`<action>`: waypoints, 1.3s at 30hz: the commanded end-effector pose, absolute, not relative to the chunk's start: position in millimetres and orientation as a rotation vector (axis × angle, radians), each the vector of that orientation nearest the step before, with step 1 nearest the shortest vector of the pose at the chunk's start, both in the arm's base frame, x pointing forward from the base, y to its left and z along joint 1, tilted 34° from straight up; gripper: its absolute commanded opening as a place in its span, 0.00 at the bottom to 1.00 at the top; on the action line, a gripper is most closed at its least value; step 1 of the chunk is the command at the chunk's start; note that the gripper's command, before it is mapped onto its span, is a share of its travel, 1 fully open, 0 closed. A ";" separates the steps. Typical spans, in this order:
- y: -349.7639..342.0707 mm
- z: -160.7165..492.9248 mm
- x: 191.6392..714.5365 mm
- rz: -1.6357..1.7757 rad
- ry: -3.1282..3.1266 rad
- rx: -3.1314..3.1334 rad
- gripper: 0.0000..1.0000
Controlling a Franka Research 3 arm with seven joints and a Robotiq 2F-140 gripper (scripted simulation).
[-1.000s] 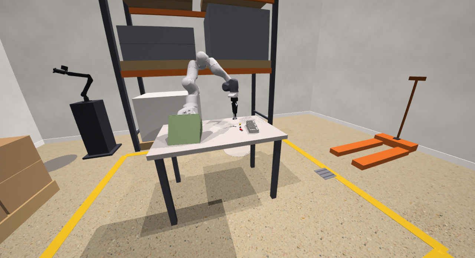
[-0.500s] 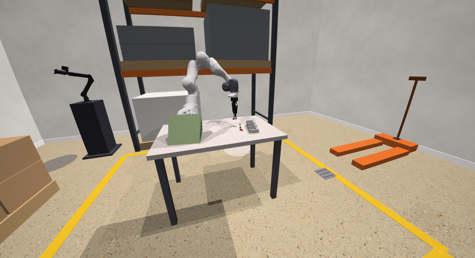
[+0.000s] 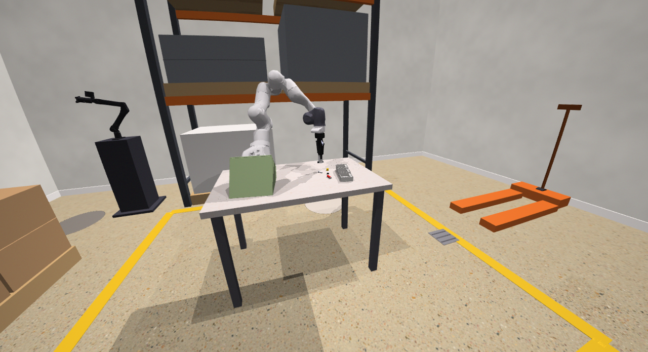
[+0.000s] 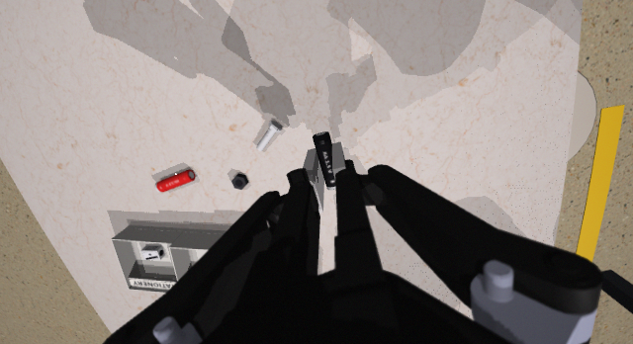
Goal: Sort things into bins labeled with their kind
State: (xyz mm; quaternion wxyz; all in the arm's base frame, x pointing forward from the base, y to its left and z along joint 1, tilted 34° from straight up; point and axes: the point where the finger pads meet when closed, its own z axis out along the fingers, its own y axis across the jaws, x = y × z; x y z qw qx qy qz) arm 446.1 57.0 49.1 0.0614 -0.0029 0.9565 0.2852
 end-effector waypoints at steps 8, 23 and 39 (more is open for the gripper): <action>52.9 55.3 445.4 0.864 2.895 -0.001 0.05; 4.4 28.3 481.1 0.864 2.895 -0.001 0.05; -56.8 -5.7 526.1 0.838 2.851 -0.215 0.05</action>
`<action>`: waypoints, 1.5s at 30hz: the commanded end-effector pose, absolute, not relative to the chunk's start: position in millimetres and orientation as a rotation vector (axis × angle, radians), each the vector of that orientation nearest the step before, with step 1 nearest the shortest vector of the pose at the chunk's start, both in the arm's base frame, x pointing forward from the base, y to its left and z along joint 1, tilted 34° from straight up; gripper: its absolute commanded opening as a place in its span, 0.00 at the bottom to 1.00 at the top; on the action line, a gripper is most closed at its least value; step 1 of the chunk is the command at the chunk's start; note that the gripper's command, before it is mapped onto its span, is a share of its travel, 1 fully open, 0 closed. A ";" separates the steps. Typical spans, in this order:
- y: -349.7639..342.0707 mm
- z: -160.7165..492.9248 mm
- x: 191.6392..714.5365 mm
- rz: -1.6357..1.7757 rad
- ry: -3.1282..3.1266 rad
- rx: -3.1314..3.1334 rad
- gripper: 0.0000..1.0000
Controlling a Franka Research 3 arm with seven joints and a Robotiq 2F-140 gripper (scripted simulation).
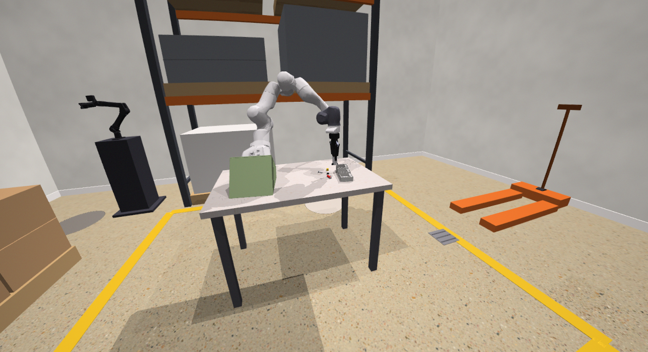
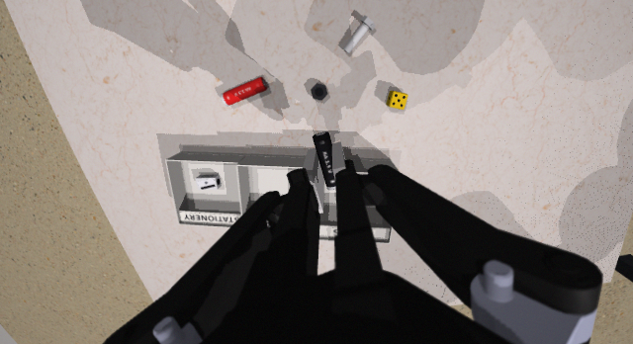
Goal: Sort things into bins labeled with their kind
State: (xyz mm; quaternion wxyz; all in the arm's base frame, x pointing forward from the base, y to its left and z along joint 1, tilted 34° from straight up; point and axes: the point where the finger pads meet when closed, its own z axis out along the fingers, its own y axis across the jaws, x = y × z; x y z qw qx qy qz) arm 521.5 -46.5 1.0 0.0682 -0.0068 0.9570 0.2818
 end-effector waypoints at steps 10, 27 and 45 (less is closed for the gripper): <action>-92.0 -25.3 552.1 0.788 2.786 -0.430 0.05; -102.4 -31.1 559.6 0.720 2.655 -0.782 0.05; -103.6 -31.9 559.6 0.661 2.465 -1.148 0.05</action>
